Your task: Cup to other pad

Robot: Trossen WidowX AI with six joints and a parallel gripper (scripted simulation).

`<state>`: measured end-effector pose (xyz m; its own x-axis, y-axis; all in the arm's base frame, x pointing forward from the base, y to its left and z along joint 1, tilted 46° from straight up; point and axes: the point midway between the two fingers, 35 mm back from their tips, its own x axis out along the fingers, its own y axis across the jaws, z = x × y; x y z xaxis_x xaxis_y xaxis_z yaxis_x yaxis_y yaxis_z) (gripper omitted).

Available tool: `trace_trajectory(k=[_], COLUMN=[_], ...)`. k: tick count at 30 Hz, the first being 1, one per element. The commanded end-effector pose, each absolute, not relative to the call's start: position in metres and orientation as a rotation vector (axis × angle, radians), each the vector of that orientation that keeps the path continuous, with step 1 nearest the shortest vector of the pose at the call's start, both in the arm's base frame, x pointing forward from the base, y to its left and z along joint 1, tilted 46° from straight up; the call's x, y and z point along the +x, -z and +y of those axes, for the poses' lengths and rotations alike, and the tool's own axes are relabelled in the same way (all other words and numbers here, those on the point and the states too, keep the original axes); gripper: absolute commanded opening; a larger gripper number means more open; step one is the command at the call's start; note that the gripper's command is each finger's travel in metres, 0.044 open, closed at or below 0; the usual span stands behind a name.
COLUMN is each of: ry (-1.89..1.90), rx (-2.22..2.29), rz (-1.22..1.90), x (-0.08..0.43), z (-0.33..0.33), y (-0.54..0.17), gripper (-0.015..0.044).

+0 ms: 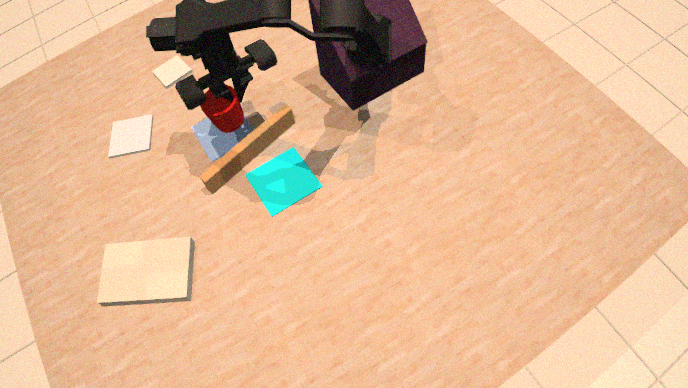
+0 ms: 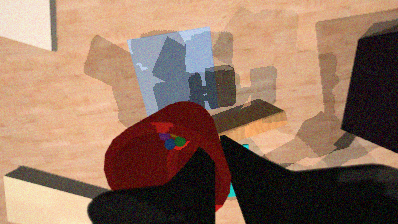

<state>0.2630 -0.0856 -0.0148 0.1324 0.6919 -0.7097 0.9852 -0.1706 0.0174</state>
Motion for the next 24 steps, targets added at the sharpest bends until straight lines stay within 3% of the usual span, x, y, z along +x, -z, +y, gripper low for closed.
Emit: trace_trajectory(k=[1, 24], ry=[0.784, 0.783], rx=[1.929, 1.931], rz=[1.61, 1.613], x=[0.262, 0.256], z=[-0.078, -0.046], y=[0.007, -0.025], gripper=[0.0, 0.0])
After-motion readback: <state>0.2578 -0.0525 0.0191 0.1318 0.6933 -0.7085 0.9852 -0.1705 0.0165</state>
